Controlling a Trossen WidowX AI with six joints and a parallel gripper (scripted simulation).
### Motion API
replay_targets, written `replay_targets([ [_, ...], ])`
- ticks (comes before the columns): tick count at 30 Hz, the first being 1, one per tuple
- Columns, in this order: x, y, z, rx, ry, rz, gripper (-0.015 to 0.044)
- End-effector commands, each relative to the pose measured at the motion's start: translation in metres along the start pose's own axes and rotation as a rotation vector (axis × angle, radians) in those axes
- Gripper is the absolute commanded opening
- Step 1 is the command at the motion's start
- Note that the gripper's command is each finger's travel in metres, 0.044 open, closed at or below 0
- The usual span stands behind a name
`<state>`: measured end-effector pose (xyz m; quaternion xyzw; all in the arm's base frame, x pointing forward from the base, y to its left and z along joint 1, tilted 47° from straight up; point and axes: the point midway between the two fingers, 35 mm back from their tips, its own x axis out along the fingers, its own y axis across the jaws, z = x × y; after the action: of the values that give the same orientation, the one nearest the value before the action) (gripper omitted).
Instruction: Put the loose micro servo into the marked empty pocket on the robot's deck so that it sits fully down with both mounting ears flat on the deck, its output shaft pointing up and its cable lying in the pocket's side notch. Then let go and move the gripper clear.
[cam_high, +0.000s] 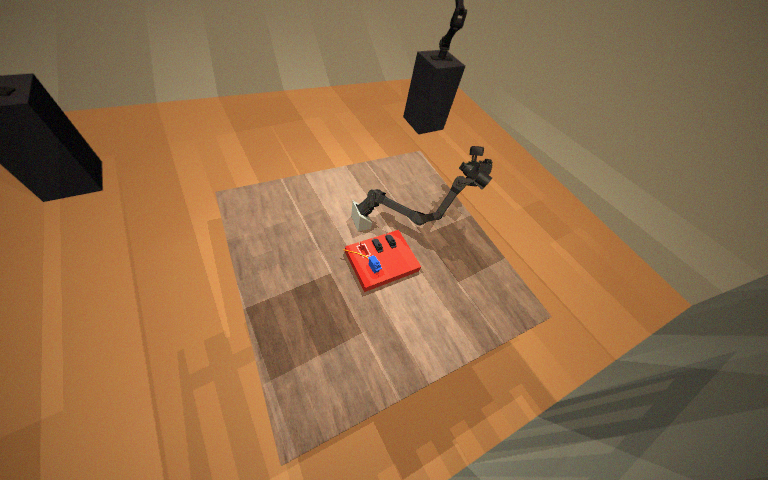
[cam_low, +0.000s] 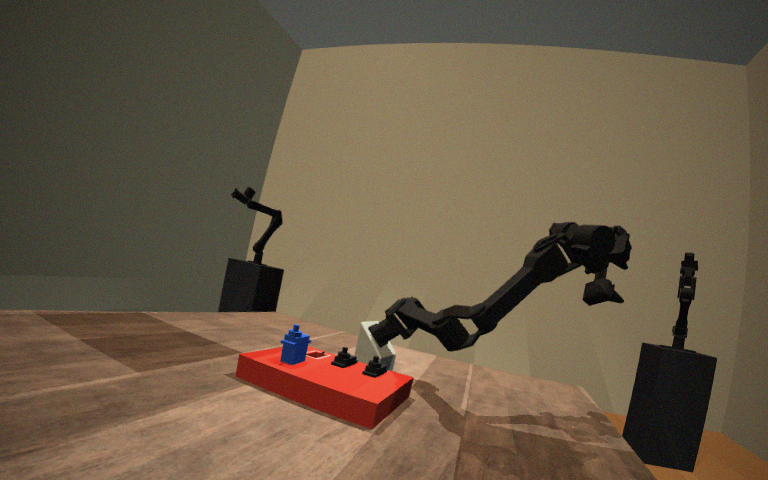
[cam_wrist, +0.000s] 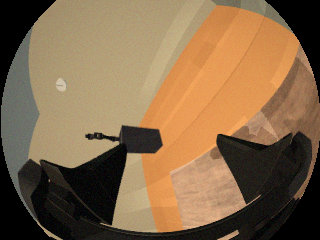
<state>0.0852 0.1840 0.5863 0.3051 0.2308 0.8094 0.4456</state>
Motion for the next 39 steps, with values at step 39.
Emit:
replay_targets([
  [39, -0.070, 0.258, -0.192, -0.495, 0.232, 0.995, 0.0440],
])
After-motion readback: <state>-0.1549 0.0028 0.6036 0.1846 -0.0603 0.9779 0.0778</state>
